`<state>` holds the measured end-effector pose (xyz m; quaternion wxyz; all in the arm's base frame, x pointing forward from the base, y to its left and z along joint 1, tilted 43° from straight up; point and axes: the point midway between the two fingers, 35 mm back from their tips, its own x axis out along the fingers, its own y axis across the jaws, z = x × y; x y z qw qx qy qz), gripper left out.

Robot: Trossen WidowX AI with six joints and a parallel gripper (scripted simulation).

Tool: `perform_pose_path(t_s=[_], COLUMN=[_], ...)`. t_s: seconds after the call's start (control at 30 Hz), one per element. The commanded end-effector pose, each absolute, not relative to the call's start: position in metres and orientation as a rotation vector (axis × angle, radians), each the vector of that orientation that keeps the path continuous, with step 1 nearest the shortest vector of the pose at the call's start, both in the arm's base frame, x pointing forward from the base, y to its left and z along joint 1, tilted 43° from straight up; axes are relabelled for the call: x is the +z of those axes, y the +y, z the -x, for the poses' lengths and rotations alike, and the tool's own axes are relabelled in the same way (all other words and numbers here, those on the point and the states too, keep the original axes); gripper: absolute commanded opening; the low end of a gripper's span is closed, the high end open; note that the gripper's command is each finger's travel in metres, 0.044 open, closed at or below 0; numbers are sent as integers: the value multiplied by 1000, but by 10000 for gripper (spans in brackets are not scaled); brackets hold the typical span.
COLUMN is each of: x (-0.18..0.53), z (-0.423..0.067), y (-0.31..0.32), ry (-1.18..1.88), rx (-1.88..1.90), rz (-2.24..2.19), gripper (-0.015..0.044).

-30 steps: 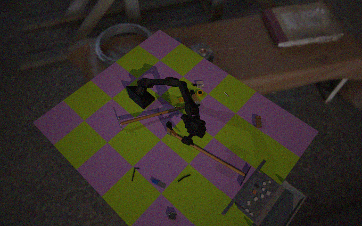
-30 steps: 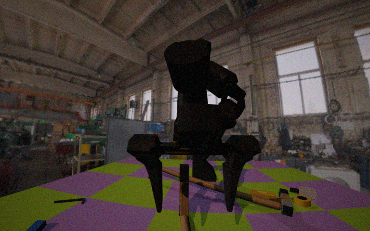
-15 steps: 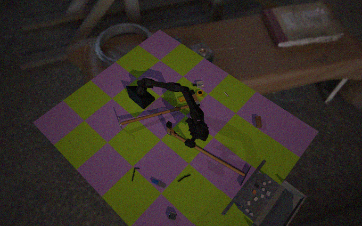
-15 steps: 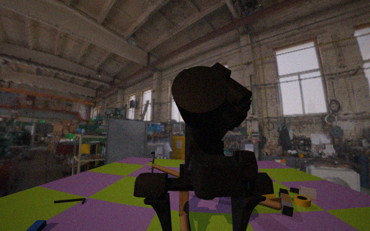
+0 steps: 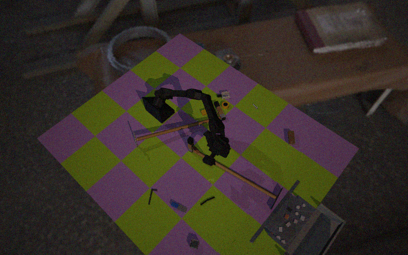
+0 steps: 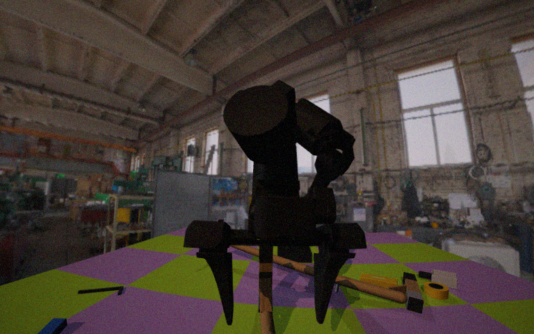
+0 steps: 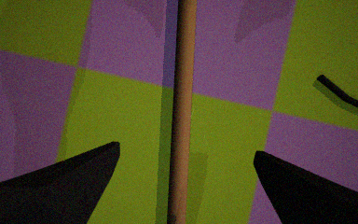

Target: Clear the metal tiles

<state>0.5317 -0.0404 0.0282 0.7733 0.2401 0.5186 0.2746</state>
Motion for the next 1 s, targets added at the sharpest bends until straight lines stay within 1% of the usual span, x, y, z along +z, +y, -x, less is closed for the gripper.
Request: perform_pose_path(t_s=[0.0, 0.97], x=[31, 42], z=[-526, -467], y=[-46, -97], ry=[1109, 1019], rx=[601, 578], rz=[-521, -556], gripper=[440, 440])
